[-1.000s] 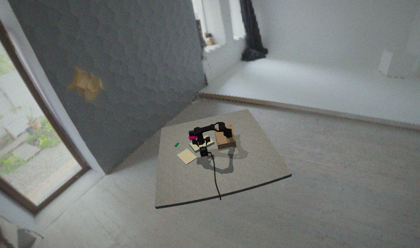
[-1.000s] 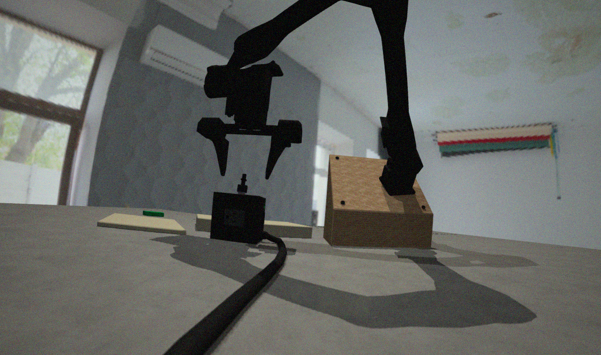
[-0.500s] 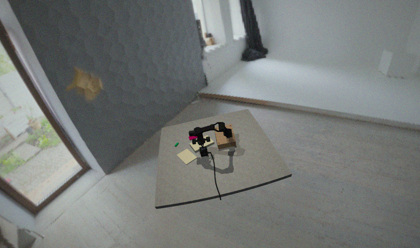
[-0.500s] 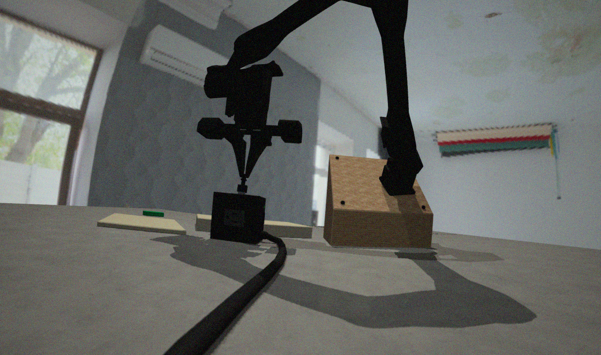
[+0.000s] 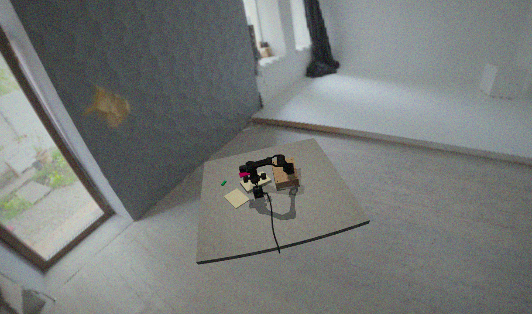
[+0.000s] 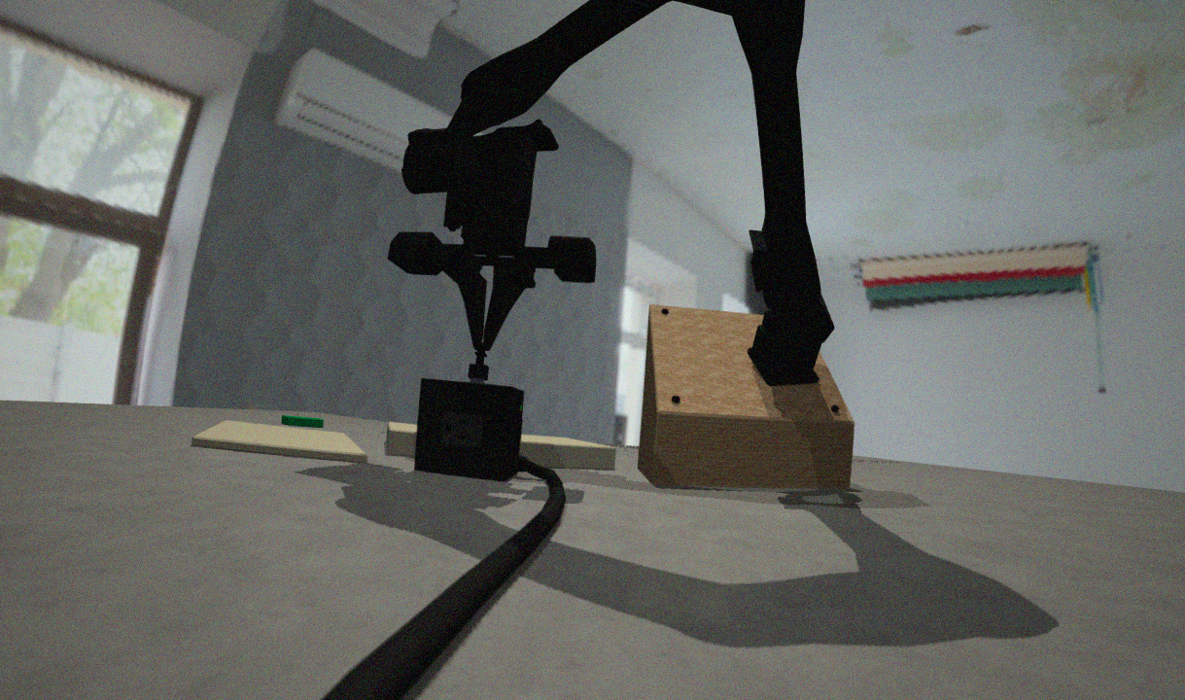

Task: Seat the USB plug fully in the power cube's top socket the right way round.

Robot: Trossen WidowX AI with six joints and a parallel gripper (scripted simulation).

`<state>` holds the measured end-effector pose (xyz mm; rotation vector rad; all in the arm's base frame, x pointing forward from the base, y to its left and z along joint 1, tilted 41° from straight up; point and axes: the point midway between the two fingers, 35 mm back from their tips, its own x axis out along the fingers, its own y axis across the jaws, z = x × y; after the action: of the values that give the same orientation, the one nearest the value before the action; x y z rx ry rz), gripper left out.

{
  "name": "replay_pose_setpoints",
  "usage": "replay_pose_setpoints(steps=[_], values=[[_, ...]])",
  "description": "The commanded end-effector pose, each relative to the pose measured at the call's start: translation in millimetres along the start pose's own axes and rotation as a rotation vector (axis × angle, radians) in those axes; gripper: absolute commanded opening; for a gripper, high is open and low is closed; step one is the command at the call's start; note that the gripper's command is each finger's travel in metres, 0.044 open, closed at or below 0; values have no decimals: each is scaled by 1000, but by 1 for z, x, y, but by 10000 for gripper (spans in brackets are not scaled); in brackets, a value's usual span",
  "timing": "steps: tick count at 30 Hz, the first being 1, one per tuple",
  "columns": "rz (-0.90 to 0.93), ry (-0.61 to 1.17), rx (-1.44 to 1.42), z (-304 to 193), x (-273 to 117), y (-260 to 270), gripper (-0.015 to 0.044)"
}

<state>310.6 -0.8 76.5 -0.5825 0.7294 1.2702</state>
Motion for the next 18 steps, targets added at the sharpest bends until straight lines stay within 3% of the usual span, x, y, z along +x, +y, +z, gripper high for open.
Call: replay_pose_setpoints(steps=[1, 18], values=[[0, 0, 0, 0, 0, 0, 0], [0, 0, 0, 0, -11, 0, 0]])
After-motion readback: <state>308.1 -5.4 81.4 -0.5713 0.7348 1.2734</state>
